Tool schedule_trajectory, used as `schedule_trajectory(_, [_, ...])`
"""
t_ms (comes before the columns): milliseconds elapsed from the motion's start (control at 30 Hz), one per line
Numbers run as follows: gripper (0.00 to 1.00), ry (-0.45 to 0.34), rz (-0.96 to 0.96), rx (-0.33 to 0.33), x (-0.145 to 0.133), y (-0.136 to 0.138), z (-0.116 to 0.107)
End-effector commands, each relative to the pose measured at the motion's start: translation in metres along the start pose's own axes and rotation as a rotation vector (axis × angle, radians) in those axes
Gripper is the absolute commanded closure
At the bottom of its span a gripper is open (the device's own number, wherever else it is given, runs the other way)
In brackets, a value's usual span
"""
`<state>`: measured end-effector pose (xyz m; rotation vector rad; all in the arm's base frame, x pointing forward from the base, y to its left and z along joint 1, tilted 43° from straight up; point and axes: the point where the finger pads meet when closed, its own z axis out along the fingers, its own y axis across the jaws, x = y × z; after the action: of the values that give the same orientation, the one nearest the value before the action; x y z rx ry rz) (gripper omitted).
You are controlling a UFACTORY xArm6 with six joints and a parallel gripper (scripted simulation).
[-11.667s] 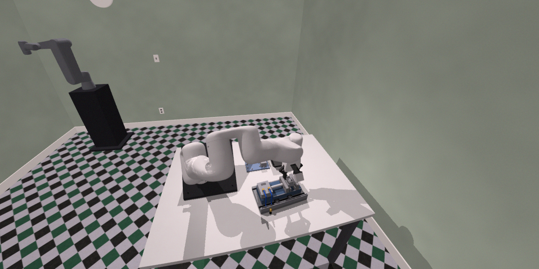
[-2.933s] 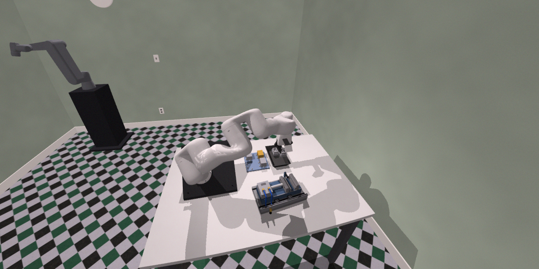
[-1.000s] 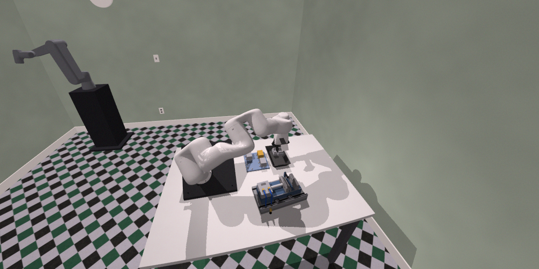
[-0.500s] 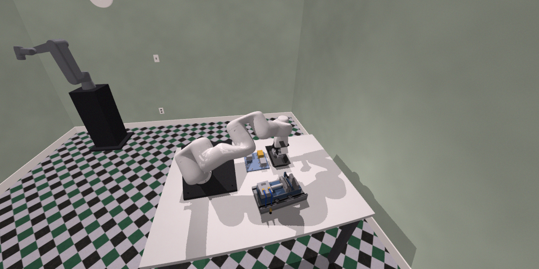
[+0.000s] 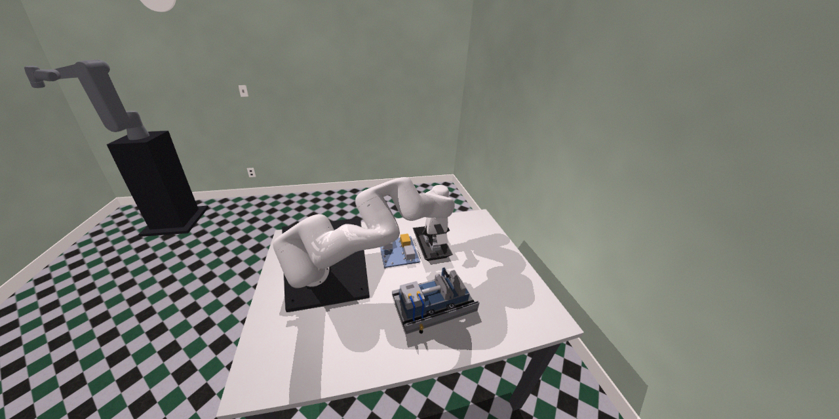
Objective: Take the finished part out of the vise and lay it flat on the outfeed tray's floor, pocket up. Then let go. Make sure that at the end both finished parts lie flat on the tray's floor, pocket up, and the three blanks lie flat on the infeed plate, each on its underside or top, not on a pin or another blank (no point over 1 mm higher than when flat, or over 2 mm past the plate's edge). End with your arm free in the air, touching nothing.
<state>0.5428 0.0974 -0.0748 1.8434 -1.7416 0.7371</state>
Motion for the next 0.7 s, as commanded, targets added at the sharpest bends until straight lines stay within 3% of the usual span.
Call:
schedule_trajectory(0, [1.0, -0.002, 0.001, 0.005, 0.0, -0.002, 0.003])
schedule_trajectory(667, [1.0, -0.002, 0.001, 0.005, -0.001, -0.002, 0.018])
